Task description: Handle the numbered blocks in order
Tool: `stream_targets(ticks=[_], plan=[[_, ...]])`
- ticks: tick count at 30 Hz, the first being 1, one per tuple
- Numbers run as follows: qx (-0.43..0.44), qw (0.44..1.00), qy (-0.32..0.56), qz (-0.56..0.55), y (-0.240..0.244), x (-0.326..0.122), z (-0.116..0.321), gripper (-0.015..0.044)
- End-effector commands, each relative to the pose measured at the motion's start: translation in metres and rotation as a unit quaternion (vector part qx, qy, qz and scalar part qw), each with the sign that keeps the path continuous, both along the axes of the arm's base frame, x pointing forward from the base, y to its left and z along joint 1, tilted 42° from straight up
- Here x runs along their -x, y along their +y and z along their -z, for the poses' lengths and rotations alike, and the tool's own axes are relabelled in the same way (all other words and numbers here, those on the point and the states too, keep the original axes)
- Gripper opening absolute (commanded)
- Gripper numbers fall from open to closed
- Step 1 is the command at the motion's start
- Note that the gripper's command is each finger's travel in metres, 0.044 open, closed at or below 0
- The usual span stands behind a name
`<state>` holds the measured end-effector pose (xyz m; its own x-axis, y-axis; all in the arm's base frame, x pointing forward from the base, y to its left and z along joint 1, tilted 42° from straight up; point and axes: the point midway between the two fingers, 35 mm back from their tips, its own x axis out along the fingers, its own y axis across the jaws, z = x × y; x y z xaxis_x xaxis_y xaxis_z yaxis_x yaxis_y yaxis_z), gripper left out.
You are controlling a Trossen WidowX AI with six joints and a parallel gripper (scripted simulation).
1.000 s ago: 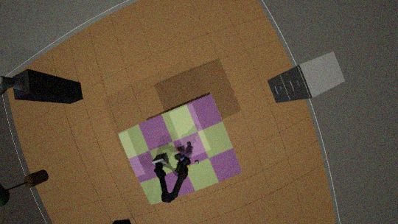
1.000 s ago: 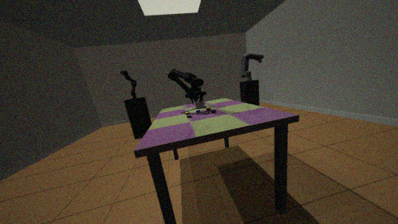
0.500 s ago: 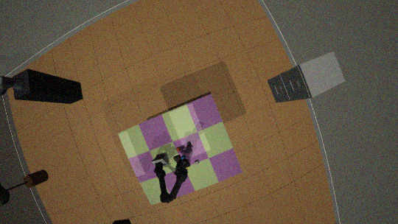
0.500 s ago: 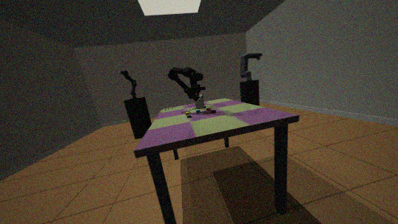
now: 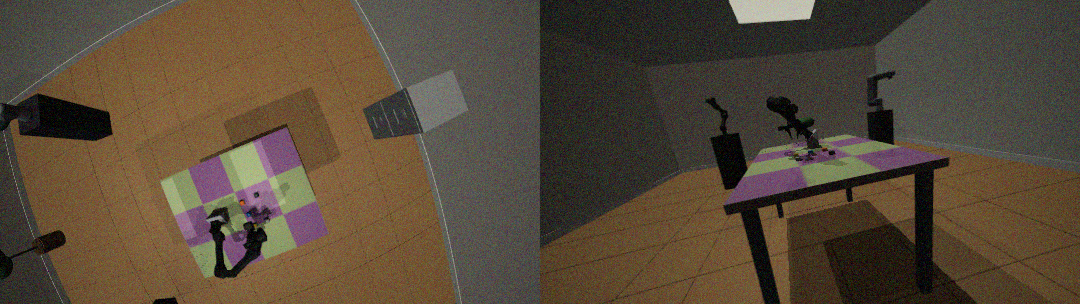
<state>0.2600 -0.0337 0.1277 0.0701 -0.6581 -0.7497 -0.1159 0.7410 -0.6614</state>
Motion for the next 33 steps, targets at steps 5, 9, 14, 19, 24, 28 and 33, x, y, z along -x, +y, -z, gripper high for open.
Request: stream_targets(ticks=[5,9,14,19,24,28,33], plan=[[0.007,1.000,0.003,0.004,-0.053,-0.001,0.048,0.0356],[0.007,1.000,0.003,0.004,-0.053,-0.001,0.048,0.0400],[0.007,1.000,0.003,0.004,-0.055,-0.001,0.051,0.0400],[0.007,1.000,0.003,0.004,-0.060,-0.002,0.057,0.0400],[0.007,1.000,0.003,0.004,-0.066,-0.002,0.063,0.0400],[0.007,1.000,0.003,0.004,-0.070,-0.003,0.068,0.0400],[0.008,1.000,0.003,0.004,-0.075,-0.003,0.074,0.0400]])
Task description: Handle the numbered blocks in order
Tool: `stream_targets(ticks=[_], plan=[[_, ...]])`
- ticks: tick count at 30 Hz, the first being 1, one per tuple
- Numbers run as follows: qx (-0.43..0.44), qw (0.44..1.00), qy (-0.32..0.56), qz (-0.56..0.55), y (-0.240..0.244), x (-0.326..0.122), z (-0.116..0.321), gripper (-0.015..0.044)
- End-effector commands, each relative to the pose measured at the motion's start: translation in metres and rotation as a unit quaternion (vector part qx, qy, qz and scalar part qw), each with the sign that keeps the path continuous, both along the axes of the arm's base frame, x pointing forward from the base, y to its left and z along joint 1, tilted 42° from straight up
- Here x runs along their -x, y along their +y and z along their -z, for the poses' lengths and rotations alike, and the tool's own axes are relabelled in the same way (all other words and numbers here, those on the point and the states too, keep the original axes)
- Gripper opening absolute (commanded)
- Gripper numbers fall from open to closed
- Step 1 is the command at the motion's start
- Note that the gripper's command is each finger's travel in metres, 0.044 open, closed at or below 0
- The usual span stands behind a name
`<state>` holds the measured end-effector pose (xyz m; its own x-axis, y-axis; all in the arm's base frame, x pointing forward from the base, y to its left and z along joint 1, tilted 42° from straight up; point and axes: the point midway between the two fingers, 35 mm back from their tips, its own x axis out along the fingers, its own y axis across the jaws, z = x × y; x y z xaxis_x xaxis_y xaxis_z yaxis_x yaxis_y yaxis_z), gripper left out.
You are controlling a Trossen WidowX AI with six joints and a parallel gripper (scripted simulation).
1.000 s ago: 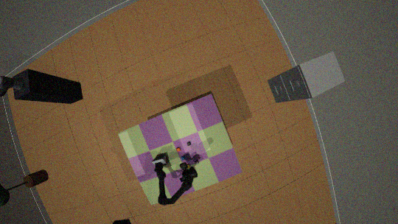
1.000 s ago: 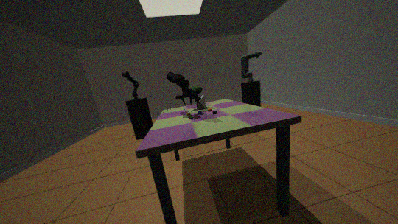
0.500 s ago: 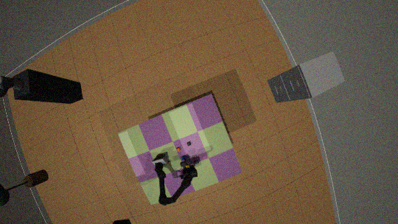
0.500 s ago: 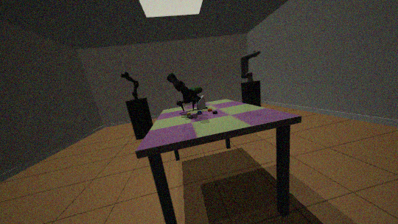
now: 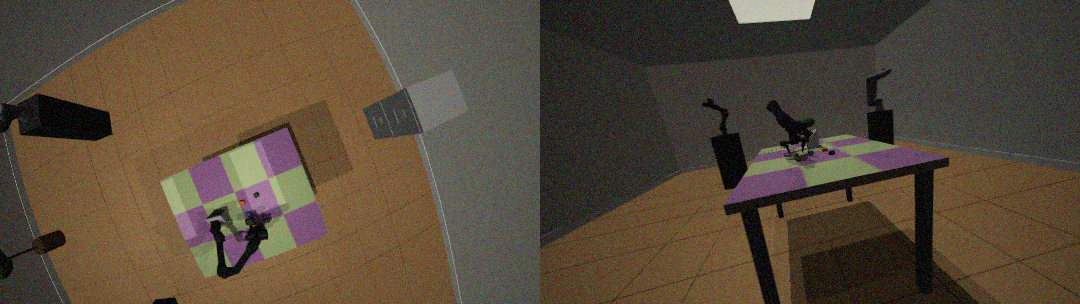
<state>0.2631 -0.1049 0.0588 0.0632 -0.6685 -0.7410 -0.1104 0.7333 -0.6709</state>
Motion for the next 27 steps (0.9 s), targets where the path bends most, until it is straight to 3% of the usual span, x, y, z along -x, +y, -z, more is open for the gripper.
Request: stream_targets(ticks=[1,3,14,27], plan=[[0.001,1.000,0.002,0.000,-0.0052,0.0004,0.0056,0.0400],[0.001,1.000,0.002,0.000,-0.0059,0.0005,0.0063,0.0400],[0.001,1.000,0.002,0.000,-0.0059,0.0005,0.0063,0.0120],[0.001,1.000,0.002,0.000,-0.0059,0.0005,0.0063,0.0120]])
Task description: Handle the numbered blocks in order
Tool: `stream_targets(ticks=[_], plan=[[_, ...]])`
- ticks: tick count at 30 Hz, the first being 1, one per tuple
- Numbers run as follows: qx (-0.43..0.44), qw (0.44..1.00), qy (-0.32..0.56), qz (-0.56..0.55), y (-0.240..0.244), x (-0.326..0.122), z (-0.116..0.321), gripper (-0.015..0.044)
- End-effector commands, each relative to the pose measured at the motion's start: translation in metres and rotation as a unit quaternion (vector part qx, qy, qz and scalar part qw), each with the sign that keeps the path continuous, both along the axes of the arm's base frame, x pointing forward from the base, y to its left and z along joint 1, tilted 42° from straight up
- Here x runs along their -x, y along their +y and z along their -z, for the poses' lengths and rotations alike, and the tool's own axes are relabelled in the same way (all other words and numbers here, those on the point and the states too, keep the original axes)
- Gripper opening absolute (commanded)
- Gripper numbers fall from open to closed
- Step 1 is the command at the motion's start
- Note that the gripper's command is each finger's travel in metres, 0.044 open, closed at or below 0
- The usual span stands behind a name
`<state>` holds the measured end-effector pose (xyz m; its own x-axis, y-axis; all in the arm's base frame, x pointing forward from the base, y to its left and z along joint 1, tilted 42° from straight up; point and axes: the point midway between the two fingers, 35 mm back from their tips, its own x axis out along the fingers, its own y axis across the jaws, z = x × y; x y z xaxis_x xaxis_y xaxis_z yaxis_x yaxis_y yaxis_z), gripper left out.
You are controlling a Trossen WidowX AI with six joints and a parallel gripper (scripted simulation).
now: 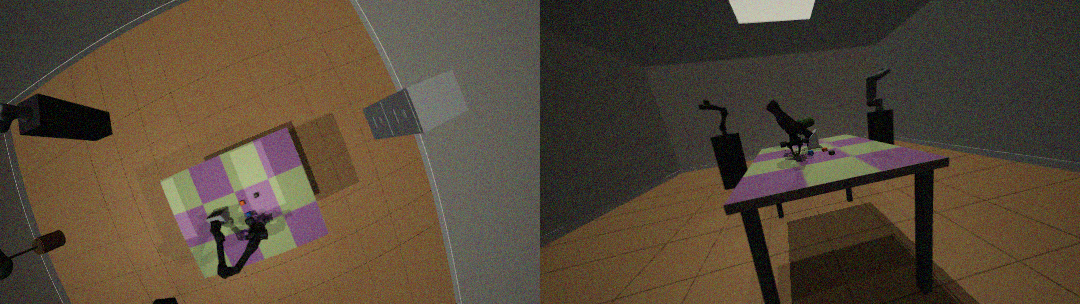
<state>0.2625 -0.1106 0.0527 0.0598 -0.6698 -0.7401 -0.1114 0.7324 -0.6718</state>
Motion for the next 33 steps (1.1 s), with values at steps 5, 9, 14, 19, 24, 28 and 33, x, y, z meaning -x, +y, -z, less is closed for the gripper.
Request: stream_targets(ticks=[5,9,14,19,24,28,33], plan=[[0.000,1.000,0.001,-0.001,0.000,0.000,0.000,0.0199],[0.000,1.000,0.001,-0.001,0.000,0.000,0.000,0.0304],[0.000,1.000,0.001,-0.001,0.000,0.000,0.000,0.0400],[-0.001,1.000,0.001,-0.001,0.012,0.000,-0.013,0.0400],[-0.001,1.000,0.001,-0.001,0.024,0.002,-0.026,0.0400],[-0.011,1.000,0.009,-0.013,0.037,-0.003,-0.020,0.0400],[-0.042,0.998,0.034,-0.042,0.082,-0.015,0.002,0.0400]])
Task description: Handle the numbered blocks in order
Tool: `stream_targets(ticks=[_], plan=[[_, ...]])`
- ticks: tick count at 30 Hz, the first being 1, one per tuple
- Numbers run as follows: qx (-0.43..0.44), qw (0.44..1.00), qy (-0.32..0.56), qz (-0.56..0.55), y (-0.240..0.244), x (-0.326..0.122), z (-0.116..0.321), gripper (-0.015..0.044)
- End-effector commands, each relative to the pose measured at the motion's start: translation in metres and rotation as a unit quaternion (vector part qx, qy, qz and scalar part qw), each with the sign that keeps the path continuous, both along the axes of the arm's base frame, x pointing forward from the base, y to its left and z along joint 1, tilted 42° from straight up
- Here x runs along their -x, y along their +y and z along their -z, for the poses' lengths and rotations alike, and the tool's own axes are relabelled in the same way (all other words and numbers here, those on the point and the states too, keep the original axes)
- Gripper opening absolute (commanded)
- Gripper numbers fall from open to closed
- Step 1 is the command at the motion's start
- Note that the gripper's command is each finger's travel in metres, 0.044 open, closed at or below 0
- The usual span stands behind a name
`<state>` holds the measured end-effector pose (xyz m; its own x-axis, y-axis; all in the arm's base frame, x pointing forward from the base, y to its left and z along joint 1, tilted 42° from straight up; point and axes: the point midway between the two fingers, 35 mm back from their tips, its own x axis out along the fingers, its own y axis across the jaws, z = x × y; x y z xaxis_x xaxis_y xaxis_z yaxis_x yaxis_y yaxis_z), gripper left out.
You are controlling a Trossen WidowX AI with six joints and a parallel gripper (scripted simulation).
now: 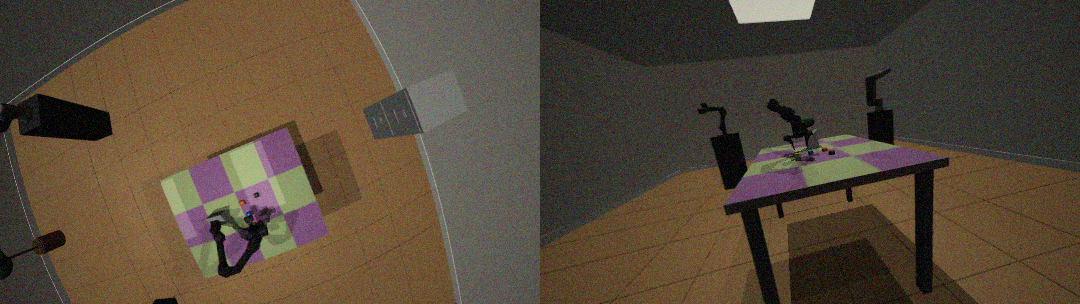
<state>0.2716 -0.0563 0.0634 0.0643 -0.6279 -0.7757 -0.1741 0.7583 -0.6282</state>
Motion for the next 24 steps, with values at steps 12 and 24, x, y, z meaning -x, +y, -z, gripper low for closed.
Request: stream_targets(ticks=[12,24], plan=[[-0.028,1.000,0.009,0.002,0.183,-0.010,0.082,0.0400],[0.013,0.999,-0.017,0.024,0.283,0.058,0.153,0.0400]])
